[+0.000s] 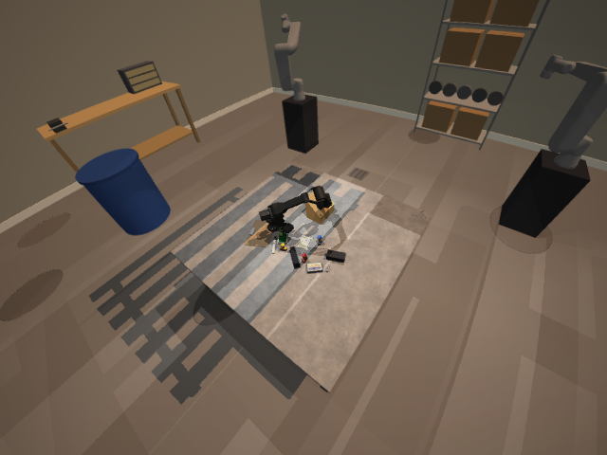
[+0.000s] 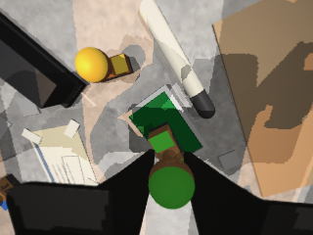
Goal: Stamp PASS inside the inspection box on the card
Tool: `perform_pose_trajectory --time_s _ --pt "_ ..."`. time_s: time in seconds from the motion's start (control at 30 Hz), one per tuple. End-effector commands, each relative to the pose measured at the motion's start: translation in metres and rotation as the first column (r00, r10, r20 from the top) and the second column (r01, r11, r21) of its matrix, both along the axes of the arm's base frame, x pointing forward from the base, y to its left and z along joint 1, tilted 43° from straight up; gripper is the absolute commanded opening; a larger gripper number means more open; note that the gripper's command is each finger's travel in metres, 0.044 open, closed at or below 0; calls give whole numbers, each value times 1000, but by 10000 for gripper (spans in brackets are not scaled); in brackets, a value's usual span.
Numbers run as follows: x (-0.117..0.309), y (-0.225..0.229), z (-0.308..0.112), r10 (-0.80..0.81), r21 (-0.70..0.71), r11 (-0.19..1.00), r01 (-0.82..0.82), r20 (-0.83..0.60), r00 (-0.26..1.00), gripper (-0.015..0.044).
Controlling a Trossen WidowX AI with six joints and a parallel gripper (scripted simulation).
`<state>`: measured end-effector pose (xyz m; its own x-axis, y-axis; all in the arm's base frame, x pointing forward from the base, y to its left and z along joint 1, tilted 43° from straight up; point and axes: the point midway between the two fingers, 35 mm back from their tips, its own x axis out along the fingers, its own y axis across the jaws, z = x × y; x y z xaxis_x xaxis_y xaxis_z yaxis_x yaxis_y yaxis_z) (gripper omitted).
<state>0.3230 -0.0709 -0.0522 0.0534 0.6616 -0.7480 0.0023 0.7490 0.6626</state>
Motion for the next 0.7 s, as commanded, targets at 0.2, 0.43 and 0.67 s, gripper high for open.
perform_pose_trajectory --time_s 0.2,0.43,0.67 --pt "1 5 -5 -5 5 1000 5 0 1000 0" --pt "1 8 -8 -4 6 1000 4 0 1000 0" --pt "1 12 -12 -4 6 1000 4 1 1000 0"
